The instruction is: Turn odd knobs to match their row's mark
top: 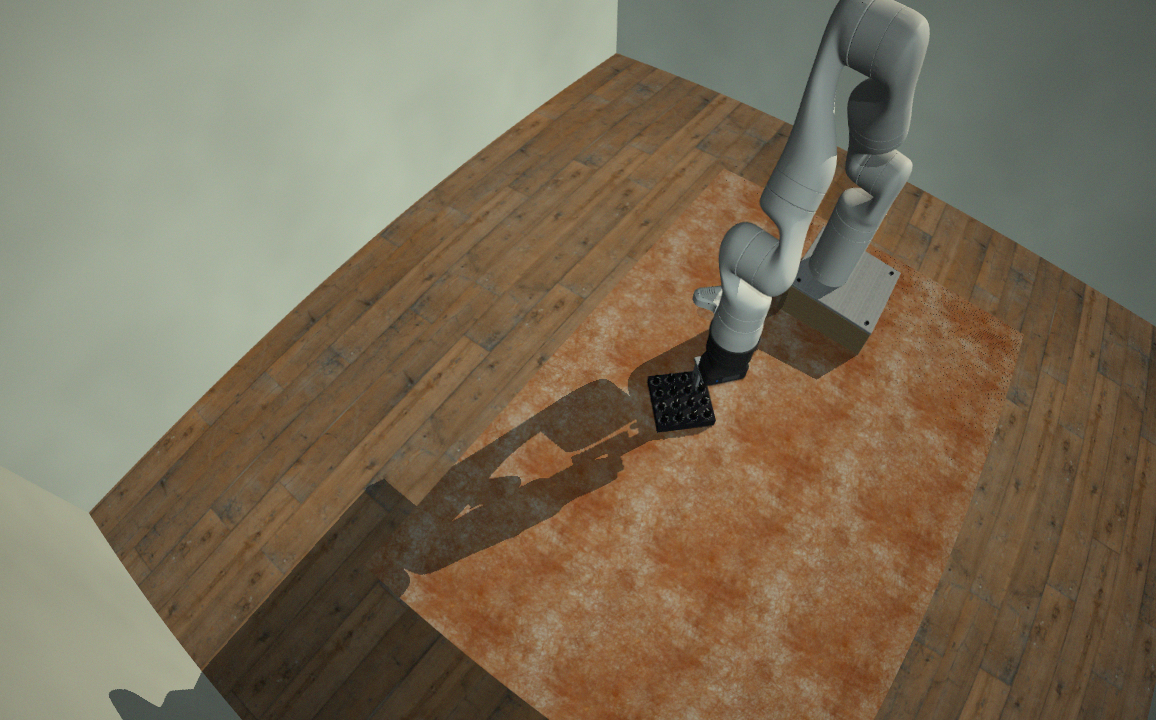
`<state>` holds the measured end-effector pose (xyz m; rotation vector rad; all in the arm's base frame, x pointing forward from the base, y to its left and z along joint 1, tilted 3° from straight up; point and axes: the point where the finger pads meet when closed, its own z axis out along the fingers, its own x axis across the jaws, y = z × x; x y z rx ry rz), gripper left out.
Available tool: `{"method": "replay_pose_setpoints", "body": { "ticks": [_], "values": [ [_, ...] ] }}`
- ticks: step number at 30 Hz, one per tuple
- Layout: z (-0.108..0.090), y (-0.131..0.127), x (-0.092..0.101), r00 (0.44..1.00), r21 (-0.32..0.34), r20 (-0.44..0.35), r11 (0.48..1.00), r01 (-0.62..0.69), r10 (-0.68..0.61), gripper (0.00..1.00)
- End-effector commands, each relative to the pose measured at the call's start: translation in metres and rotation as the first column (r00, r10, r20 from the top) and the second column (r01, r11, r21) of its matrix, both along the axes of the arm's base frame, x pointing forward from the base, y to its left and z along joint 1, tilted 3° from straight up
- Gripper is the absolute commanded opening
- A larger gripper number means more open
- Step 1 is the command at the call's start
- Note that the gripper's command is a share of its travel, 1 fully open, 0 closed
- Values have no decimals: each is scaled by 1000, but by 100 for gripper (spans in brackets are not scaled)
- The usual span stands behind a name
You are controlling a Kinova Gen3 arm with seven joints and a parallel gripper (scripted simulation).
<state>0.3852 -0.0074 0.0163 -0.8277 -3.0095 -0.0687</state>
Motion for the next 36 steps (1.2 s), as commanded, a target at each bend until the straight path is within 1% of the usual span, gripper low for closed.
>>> {"method": "replay_pose_setpoints", "body": {
  "ticks": [1, 3, 8, 13, 14, 36],
  "values": [
    [2, 5, 7, 999, -1, 5, 999, 48, -48, 100],
    [2, 5, 7, 999, -1, 5, 999, 48, -48, 100],
    [4, 7, 11, 993, 5, 4, 993, 121, -121, 100],
    [4, 7, 12, 991, 6, 4, 991, 133, -133, 100],
    [4, 7, 12, 991, 6, 4, 991, 133, -133, 46],
    [4, 7, 12, 991, 6, 4, 991, 133, -133, 46]
  ]
}}
